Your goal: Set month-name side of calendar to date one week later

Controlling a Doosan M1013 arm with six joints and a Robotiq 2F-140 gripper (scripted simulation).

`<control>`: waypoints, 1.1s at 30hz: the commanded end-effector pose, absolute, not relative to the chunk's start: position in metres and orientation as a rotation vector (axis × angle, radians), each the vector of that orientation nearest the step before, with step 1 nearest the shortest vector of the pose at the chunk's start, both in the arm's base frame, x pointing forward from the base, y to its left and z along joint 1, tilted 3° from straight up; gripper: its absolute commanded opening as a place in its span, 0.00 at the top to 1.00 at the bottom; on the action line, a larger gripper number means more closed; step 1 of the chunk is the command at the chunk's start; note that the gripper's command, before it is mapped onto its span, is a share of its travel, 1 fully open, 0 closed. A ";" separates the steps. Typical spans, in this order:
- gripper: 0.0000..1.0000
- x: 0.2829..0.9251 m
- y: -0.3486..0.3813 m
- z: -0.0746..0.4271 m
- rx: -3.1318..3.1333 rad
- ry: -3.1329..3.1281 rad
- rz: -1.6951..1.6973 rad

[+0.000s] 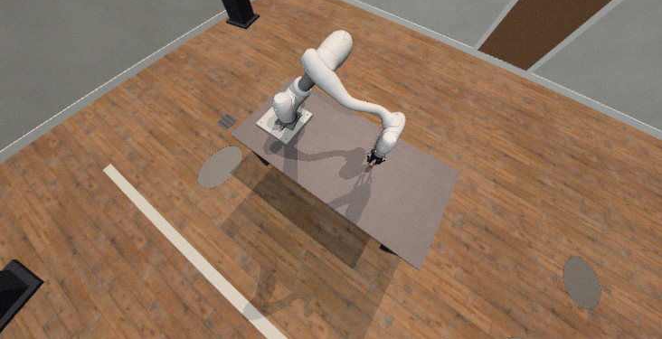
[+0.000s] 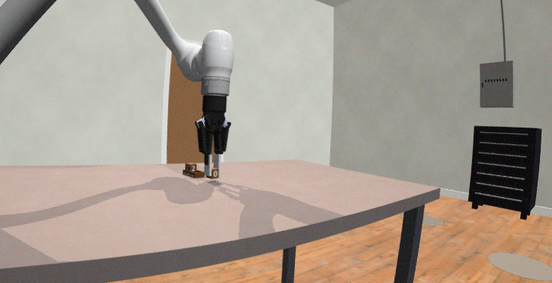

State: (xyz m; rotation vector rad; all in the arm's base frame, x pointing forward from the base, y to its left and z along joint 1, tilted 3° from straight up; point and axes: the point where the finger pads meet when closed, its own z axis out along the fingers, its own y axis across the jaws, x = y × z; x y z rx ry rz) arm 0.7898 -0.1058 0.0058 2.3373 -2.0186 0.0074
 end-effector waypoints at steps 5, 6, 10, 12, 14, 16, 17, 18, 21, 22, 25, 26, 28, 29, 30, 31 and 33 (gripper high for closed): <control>0.76 0.791 -0.104 0.051 2.337 -2.019 0.007; 0.76 0.791 -0.103 0.058 2.337 -2.019 0.007; 0.76 0.792 -0.102 0.083 2.337 -2.019 0.007; 0.76 0.792 -0.102 0.083 2.337 -2.019 0.007; 0.76 0.792 -0.102 0.090 2.337 -2.019 0.007; 0.76 0.793 -0.102 0.094 2.337 -2.019 0.007; 0.76 0.793 -0.102 0.094 2.337 -2.019 0.007; 0.76 0.793 -0.102 0.094 2.337 -2.019 0.007; 0.76 0.793 -0.102 0.094 2.337 -2.019 0.007; 0.76 0.793 -0.102 0.094 2.337 -2.019 0.007; 0.76 0.793 -0.101 0.094 2.337 -2.019 0.007; 0.76 0.792 -0.095 0.095 2.335 -2.022 0.007; 0.76 0.791 -0.083 0.096 2.330 -2.027 0.008; 0.76 0.791 -0.083 0.096 2.330 -2.027 0.008; 0.76 0.790 -0.066 0.097 2.324 -2.034 0.008; 0.76 0.788 -0.047 0.098 2.317 -2.043 0.008; 0.76 0.784 -0.018 0.100 2.306 -2.055 0.009</control>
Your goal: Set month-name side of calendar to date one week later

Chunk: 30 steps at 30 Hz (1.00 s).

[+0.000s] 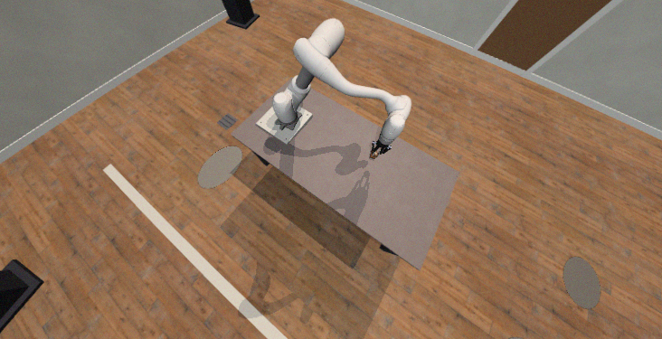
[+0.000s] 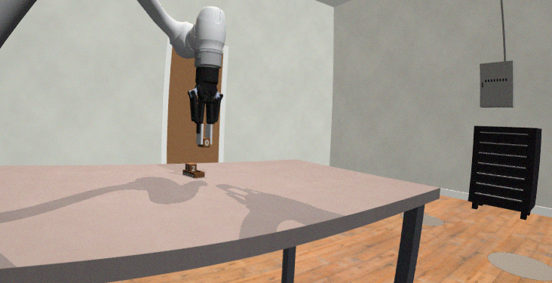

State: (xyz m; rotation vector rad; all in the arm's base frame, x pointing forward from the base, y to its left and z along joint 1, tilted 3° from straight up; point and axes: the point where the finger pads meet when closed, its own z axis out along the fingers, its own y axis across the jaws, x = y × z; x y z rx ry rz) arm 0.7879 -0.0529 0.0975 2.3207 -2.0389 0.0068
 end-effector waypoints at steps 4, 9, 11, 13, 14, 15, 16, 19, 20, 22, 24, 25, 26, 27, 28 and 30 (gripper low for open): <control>0.76 0.783 -0.012 0.101 2.303 -2.058 0.009; 0.76 0.783 -0.012 0.101 2.303 -2.058 0.009; 0.76 0.783 -0.012 0.101 2.303 -2.058 0.009; 0.76 0.783 -0.012 0.101 2.303 -2.058 0.009; 0.76 0.783 -0.012 0.101 2.303 -2.058 0.009; 0.76 0.783 -0.012 0.101 2.303 -2.058 0.009; 0.76 0.783 -0.012 0.101 2.303 -2.058 0.009; 0.76 0.782 -0.012 0.099 2.303 -2.058 0.009; 0.76 0.782 -0.012 0.097 2.303 -2.058 0.009; 0.76 0.782 -0.012 0.094 2.303 -2.058 0.009; 0.76 0.782 -0.012 0.090 2.303 -2.058 0.009; 0.76 0.782 -0.012 0.087 2.303 -2.058 0.009; 0.76 0.782 -0.012 0.084 2.303 -2.058 0.009; 0.76 0.782 -0.012 0.081 2.303 -2.058 0.009; 0.76 0.782 -0.013 0.078 2.303 -2.058 0.009; 0.76 0.782 -0.013 0.078 2.303 -2.058 0.009</control>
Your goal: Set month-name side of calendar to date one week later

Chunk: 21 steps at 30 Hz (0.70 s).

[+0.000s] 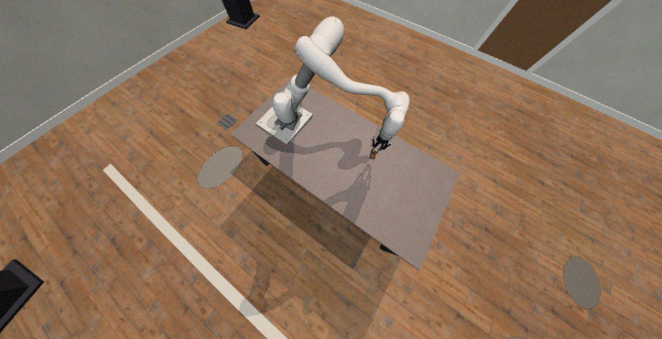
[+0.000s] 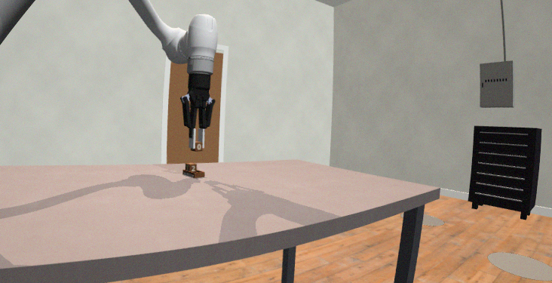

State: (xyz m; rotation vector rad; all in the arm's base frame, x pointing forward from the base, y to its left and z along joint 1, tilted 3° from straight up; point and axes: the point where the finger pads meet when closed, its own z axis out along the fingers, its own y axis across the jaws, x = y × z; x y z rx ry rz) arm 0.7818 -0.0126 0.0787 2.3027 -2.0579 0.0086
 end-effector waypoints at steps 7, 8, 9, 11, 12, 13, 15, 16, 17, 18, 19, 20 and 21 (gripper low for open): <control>0.76 0.781 -0.014 0.055 2.303 -2.058 0.009; 0.76 0.781 -0.014 0.052 2.303 -2.058 0.009; 0.76 0.781 -0.014 0.049 2.303 -2.058 0.009; 0.76 0.781 -0.014 0.044 2.303 -2.058 0.009; 0.76 0.781 -0.014 0.042 2.303 -2.058 0.009; 0.76 0.781 -0.014 0.040 2.303 -2.058 0.009; 0.76 0.781 -0.014 0.037 2.303 -2.058 0.009; 0.76 0.781 -0.014 0.037 2.303 -2.058 0.009; 0.76 0.781 -0.014 0.037 2.303 -2.058 0.009; 0.76 0.781 -0.014 0.036 2.303 -2.058 0.009; 0.76 0.781 -0.014 0.036 2.303 -2.058 0.009; 0.76 0.781 -0.014 0.035 2.303 -2.058 0.009; 0.76 0.781 -0.014 0.035 2.303 -2.058 0.009</control>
